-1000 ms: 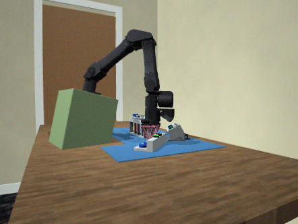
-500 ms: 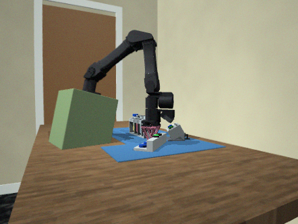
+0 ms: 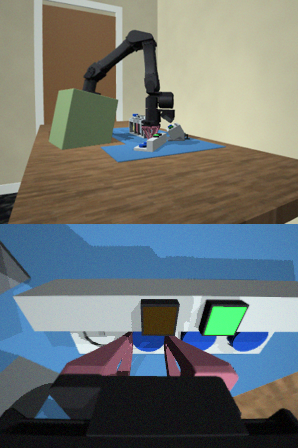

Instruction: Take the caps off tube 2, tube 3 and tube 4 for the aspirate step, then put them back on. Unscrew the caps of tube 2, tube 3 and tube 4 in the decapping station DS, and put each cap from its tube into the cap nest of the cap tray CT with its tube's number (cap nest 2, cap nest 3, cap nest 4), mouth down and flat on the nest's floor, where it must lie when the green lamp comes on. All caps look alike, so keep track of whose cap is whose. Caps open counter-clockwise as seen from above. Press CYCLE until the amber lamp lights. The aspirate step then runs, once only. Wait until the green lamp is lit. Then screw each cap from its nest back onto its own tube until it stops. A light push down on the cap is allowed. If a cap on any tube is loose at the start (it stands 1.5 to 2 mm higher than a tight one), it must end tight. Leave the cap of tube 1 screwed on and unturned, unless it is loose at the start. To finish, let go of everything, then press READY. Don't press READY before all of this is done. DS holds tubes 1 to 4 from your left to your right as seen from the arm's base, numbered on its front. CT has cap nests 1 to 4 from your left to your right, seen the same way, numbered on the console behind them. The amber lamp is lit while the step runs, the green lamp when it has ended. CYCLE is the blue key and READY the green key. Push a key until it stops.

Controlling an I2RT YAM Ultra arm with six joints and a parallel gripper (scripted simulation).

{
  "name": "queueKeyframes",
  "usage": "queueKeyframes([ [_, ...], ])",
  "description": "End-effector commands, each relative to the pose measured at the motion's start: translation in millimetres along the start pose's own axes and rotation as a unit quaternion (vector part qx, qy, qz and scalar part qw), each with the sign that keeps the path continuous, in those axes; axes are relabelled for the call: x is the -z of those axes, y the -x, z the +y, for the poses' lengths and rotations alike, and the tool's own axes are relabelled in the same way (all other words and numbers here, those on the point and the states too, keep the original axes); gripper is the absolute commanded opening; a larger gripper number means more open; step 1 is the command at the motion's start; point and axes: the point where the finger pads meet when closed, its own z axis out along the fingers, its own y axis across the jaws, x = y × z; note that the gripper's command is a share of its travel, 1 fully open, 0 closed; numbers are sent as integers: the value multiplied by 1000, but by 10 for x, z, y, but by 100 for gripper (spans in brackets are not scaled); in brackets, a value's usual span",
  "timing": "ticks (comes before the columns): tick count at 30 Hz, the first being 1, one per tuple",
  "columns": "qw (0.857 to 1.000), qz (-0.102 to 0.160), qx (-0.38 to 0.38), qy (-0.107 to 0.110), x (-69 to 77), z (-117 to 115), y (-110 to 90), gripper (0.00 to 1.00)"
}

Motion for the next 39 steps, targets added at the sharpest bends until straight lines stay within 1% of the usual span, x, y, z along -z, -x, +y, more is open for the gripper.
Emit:
queueKeyframes([
  [1, 1000, -11, 1, 0, 78, 4, 70, 0],
  [5, 1000, -11, 1, 0, 277, 4, 66, 0],
  [7, 1000, -11, 1, 0, 277, 4, 66, 0],
  [22, 1000, -12, 1, 0, 1028, 3, 53, 0],
  [24, 1000, -12, 1, 0, 1028, 3, 53, 0],
  [32, 1000, -12, 1, 0, 1425, 2, 46, 0],
  [39, 1000, -12, 1, 0, 1425, 2, 46, 0],
])
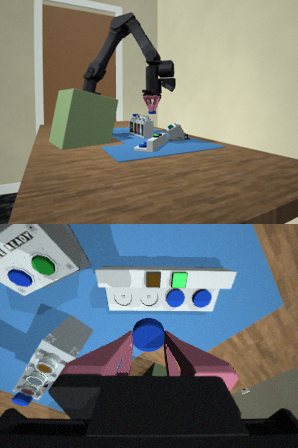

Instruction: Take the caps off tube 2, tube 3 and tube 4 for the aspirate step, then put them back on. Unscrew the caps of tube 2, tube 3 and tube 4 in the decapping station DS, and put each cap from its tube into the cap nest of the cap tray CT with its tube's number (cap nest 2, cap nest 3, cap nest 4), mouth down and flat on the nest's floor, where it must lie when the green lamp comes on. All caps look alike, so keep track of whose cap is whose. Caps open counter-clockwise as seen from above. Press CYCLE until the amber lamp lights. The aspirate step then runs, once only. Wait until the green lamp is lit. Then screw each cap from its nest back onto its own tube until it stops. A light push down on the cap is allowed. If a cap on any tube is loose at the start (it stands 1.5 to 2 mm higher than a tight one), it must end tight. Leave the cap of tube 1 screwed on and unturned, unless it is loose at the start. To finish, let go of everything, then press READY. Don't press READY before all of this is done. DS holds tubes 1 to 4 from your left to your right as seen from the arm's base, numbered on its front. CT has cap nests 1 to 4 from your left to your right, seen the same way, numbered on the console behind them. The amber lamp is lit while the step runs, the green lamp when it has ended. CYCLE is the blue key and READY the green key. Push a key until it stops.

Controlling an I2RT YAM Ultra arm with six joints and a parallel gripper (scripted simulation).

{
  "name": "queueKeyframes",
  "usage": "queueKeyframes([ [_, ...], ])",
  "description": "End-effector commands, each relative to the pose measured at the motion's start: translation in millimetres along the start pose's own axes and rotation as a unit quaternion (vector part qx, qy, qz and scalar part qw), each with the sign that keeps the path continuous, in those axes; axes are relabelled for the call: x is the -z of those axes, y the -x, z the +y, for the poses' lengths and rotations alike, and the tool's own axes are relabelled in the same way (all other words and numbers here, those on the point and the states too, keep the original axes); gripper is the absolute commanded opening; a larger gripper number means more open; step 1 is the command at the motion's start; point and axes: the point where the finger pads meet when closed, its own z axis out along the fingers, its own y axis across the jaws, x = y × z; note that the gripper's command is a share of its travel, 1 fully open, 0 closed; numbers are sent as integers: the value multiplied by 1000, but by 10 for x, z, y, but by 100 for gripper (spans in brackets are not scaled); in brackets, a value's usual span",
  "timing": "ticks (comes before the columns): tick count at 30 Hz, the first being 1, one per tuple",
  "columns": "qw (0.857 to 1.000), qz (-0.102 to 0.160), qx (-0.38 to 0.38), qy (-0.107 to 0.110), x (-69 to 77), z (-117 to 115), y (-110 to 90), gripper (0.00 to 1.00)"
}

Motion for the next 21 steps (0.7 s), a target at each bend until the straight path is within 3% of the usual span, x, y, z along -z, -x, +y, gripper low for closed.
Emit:
queueKeyframes([
  [1, 1000, -1, -1, 0, 47, -6, 13, 0],
  [4, 1000, -1, -1, 0, 47, -6, 13, 0],
  [6, 997, -1, 82, 0, 46, 136, -77, 0],
  [9, 979, -1, 201, 0, 45, 349, -213, 0],
  [10, 979, -1, 205, 1, 46, 348, -213, 0],
  [13, 948, 0, 317, 1, 46, 560, -349, 0],
  [14, 945, -1, 326, 1, 46, 560, -349, 0],
  [16, 916, 0, 401, 1, 46, 702, -440, 0],
  [19, 915, -1, 403, 1, 46, 702, -440, 0],
  [21, 878, -1, 478, 1, 46, 844, -531, 0],
])
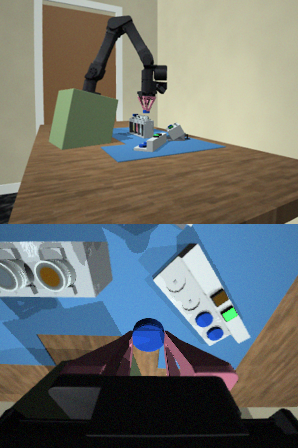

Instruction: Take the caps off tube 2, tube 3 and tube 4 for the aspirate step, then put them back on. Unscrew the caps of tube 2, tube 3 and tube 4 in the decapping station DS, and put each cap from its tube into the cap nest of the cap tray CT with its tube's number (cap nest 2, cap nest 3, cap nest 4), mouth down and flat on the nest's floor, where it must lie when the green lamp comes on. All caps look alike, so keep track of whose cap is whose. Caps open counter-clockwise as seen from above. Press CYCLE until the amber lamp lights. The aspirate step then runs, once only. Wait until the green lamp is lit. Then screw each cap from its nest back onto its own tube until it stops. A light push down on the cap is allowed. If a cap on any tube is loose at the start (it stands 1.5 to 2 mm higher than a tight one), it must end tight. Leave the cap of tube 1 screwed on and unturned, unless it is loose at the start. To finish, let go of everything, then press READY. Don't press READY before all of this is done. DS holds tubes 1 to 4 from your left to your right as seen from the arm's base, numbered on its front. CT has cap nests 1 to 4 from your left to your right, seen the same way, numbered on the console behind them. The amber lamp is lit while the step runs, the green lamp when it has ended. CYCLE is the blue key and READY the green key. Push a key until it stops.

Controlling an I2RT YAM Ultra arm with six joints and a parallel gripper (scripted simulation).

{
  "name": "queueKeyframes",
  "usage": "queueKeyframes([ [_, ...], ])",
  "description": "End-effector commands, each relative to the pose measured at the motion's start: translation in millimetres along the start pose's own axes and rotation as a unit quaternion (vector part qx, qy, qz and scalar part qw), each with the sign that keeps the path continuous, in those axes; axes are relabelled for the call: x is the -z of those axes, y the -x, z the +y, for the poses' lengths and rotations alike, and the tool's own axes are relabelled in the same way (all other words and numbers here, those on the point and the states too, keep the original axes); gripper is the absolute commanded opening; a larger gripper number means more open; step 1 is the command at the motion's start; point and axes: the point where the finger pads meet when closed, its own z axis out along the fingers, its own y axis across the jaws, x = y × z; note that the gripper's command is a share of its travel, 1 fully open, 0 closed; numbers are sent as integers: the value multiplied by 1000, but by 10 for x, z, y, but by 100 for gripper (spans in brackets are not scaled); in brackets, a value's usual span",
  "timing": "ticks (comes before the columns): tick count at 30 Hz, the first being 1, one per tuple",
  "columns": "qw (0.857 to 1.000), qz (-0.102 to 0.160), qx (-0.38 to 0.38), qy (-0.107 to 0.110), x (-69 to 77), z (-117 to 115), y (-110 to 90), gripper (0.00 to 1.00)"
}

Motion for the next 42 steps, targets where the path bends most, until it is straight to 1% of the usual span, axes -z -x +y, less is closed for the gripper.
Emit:
queueKeyframes([
  [1, 991, -13, 135, -9, 50, 163, 117, 0],
  [2, 991, -13, 135, -9, 50, 163, 117, 0],
  [5, 968, -11, 249, -10, 48, 407, 177, 0],
  [6, 966, -12, 258, -11, 48, 407, 177, 0],
  [9, 930, -10, 367, -11, 46, 652, 236, 0],
  [10, 926, -11, 376, -12, 46, 652, 236, 0],
  [11, 913, -11, 407, -12, 45, 734, 256, 0],
  [13, 913, -11, 407, -12, 44, 898, 295, 0],
  [15, 913, -11, 407, -12, 44, 898, 295, 0],
  [29, 913, -12, 407, -10, 41, 2034, 570, 0],
  [35, 913, -12, 407, -10, 41, 2034, 570, 0],
  [42, 913, -12, 407, -10, -169, 2032, 575, 0],
])
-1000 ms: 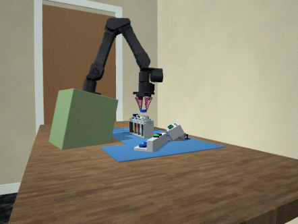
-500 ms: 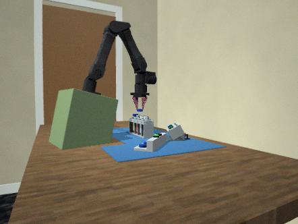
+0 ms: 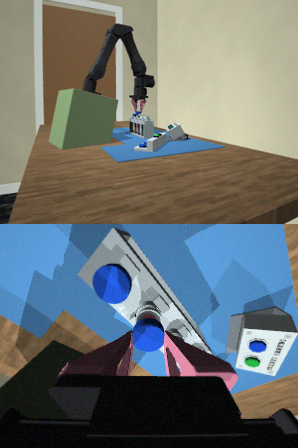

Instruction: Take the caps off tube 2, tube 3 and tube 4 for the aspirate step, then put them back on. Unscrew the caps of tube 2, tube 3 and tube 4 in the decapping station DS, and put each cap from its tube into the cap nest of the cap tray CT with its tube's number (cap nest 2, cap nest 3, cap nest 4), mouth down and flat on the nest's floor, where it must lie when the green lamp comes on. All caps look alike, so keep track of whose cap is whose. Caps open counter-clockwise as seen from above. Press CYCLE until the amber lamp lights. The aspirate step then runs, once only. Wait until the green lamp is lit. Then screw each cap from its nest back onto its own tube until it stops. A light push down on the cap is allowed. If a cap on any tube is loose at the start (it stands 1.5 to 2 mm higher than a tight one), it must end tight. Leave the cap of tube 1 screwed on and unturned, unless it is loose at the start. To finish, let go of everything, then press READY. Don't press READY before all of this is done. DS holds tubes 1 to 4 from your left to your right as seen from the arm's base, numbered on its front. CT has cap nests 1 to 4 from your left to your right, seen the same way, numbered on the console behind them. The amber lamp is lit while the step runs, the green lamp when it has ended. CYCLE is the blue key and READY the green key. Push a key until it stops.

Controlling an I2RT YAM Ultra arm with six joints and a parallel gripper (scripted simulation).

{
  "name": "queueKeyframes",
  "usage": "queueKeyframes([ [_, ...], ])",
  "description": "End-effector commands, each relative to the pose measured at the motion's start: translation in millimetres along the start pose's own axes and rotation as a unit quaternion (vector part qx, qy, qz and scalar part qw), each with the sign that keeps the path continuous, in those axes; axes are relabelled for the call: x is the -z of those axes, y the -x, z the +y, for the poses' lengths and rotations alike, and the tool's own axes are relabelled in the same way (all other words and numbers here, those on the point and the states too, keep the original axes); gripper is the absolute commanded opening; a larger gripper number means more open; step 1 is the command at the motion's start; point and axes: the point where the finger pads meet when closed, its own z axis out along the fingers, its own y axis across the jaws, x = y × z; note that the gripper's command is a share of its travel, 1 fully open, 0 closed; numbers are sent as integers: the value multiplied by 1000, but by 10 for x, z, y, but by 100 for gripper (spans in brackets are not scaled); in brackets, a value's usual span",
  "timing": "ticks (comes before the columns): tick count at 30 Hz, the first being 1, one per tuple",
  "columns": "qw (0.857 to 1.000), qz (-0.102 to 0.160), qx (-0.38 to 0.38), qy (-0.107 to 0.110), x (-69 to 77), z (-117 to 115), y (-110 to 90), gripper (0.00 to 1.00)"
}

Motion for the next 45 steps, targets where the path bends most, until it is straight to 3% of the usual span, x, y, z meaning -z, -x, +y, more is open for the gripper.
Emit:
queueKeyframes([
  [1, 1000, -16, -2, -12, -33, -63, 81, 0],
  [45, 1000, -16, -2, -12, -41, -28, 102, 0],
])
